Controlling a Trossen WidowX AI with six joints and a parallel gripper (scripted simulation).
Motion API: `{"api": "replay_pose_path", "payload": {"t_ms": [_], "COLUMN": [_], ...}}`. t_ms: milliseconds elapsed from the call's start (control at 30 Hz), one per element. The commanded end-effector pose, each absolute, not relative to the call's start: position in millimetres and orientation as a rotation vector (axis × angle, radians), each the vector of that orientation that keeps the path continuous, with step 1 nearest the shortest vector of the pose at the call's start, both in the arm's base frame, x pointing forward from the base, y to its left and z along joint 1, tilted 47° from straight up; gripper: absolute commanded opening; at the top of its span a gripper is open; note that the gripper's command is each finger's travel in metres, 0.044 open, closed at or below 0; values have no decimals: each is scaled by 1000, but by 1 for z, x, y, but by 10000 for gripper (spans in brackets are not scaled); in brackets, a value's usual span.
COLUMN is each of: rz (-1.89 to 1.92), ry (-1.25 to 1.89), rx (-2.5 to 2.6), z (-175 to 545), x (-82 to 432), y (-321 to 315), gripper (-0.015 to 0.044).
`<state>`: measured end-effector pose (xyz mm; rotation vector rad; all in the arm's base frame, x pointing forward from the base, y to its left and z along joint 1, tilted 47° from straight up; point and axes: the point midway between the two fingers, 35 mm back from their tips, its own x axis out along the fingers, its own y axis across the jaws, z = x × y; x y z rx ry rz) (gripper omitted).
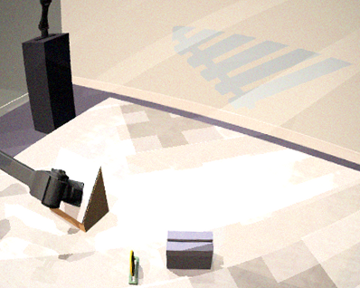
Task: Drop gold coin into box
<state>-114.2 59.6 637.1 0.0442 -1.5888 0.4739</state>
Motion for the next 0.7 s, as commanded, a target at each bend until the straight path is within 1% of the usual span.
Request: {"api": "replay_pose_path", "payload": {"t_ms": [0,67,267,467,667], "rz": [473,468,421,375,292], "ry": [-1581,-1521,-1244,-995,-763], "rx": [52,115,383,555,714], "z": [638,642,646,624,591], "x": [-112,-90,11,107,180], "y": [59,51,19,5,-3], "gripper": [374,321,164,161,161]}}
